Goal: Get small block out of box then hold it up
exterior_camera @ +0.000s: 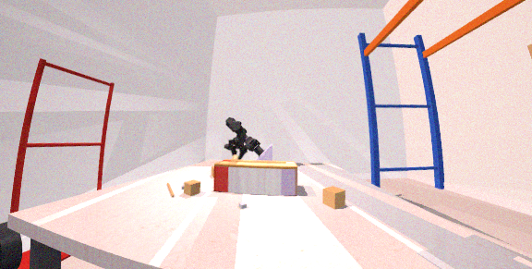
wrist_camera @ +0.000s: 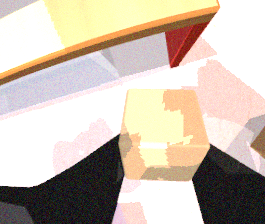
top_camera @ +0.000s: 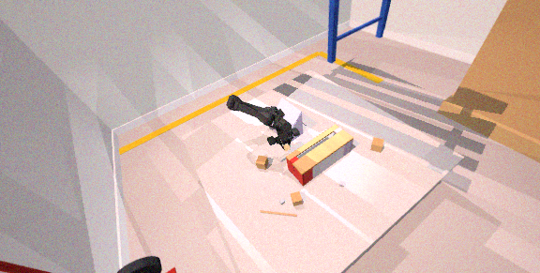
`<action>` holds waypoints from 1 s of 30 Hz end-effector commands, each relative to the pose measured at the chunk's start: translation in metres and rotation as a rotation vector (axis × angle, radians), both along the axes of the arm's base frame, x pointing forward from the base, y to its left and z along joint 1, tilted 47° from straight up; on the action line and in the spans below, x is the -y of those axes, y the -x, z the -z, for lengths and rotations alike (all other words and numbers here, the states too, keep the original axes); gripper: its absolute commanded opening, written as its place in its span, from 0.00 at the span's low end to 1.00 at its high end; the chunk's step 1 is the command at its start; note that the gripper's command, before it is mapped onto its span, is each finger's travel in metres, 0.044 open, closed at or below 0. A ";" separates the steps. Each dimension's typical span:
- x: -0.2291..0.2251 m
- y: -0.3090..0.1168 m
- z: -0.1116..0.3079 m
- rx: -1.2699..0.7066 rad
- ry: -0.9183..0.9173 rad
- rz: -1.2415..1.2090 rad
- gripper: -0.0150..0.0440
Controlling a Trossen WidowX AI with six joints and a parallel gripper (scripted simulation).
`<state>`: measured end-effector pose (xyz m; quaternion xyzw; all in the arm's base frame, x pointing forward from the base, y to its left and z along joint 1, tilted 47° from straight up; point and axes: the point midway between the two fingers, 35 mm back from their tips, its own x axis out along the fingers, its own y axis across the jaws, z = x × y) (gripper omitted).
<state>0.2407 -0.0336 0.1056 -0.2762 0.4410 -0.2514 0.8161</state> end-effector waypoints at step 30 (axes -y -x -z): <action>-0.015 0.010 -0.019 -0.857 0.715 -0.726 0.25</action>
